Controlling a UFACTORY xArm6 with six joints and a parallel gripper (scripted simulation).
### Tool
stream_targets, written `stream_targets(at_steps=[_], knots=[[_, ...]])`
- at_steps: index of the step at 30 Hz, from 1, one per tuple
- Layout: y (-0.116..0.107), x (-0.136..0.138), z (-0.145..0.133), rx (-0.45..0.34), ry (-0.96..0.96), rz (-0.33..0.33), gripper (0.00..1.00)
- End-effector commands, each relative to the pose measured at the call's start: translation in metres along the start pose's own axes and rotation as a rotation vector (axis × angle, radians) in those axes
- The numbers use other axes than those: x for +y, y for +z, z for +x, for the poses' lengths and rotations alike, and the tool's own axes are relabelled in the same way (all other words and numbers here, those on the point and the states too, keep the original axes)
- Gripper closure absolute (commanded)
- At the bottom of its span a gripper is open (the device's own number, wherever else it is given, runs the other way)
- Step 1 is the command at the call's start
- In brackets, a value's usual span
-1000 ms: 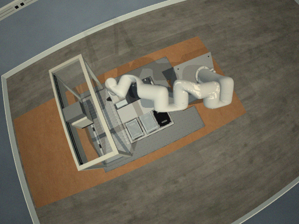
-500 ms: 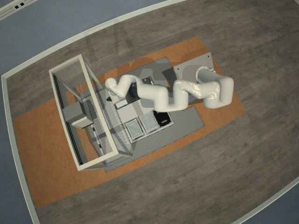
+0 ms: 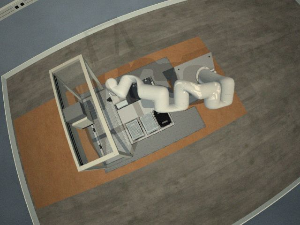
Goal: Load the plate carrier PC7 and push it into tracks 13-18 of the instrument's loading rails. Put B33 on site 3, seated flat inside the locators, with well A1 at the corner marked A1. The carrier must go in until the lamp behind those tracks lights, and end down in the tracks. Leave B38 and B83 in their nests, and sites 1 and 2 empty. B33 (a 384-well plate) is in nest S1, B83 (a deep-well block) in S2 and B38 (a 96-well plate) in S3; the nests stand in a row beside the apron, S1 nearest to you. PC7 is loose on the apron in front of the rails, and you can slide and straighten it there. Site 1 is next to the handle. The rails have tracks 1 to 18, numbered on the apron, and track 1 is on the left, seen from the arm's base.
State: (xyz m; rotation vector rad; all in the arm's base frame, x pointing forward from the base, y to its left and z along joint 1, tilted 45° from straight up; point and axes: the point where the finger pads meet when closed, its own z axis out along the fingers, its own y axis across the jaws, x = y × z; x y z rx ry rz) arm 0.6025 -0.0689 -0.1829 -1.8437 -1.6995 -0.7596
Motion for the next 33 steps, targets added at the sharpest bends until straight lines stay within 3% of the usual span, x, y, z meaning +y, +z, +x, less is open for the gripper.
stream_targets(at_steps=[1, 16, 33], knots=[[-0.003, 0.002, 0.0, -0.002, -0.001, -0.004, 0.0], [-0.003, 0.002, 0.0, -0.002, -0.001, -0.004, 0.0], [-0.028, 0.002, 0.0, -0.002, -0.001, -0.004, 0.0]])
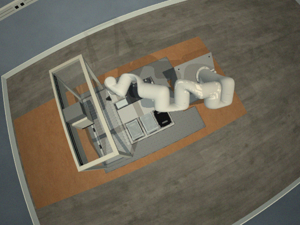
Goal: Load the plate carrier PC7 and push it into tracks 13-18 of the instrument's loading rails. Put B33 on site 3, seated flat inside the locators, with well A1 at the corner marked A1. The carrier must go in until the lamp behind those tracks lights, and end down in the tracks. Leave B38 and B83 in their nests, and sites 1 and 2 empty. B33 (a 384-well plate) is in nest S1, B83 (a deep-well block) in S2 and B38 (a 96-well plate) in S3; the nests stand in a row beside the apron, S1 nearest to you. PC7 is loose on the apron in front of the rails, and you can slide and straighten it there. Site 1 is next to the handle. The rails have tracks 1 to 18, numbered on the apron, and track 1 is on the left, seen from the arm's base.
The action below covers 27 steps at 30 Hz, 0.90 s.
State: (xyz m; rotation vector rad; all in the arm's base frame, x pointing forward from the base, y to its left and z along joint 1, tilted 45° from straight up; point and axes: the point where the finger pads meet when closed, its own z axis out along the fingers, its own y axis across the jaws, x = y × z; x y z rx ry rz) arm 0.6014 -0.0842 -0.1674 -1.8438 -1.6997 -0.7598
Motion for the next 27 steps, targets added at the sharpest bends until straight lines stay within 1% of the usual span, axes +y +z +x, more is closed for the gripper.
stream_targets(at_steps=[1, 27], knots=[[-0.007, 0.001, 0.0, -0.002, -0.001, -0.004, 0.0], [-0.044, 0.001, 0.0, -0.002, -0.001, -0.004, 0.0]])
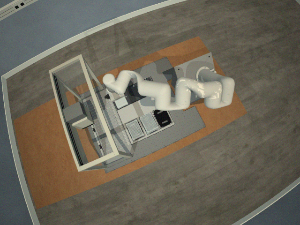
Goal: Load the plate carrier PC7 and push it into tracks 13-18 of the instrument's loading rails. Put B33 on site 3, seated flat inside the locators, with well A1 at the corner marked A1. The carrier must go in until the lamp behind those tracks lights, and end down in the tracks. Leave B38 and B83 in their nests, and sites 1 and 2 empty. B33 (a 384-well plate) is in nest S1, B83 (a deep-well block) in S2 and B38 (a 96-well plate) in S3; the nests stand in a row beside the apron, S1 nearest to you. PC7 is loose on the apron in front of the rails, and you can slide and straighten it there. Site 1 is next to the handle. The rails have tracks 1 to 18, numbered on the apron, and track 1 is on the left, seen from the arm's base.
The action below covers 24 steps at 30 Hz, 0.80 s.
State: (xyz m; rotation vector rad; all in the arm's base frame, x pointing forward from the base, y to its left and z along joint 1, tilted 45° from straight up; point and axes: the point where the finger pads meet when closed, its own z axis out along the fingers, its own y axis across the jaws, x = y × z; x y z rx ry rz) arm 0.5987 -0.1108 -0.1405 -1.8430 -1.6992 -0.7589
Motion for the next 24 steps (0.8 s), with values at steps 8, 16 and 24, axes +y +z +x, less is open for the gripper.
stream_targets(at_steps=[8, 16, 24], knots=[[-0.019, 0.002, 0.0, -0.002, -0.001, -0.005, 0.0], [-0.03, 0.002, 0.0, -0.002, -0.001, -0.005, 0.0], [-0.043, 0.002, 0.0, -0.002, -0.001, -0.005, 0.0]])
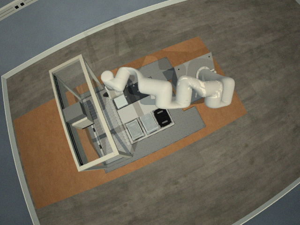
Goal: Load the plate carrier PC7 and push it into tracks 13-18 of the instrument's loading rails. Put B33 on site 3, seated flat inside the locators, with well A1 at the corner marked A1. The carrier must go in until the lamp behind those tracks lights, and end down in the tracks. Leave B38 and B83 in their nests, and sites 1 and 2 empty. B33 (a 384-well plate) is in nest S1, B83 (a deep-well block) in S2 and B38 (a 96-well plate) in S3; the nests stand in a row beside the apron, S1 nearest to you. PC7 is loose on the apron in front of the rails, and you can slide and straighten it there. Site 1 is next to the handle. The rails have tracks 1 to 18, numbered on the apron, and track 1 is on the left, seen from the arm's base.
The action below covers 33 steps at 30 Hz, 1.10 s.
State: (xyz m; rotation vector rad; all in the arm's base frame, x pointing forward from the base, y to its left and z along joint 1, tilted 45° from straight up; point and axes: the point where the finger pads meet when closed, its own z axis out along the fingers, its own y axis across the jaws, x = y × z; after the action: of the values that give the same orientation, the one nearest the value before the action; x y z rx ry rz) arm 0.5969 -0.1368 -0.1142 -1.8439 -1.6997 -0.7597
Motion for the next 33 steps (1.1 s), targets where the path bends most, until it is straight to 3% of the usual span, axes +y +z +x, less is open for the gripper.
stream_targets(at_steps=[1, 19, 33], knots=[[-0.008, 0.001, 0.0, -0.002, -0.001, -0.004, 0.0], [-0.017, 0.001, 0.0, -0.002, -0.001, -0.004, 0.0], [-0.012, -0.042, 0.041, -0.002, 0.014, -0.004, 0.0]])
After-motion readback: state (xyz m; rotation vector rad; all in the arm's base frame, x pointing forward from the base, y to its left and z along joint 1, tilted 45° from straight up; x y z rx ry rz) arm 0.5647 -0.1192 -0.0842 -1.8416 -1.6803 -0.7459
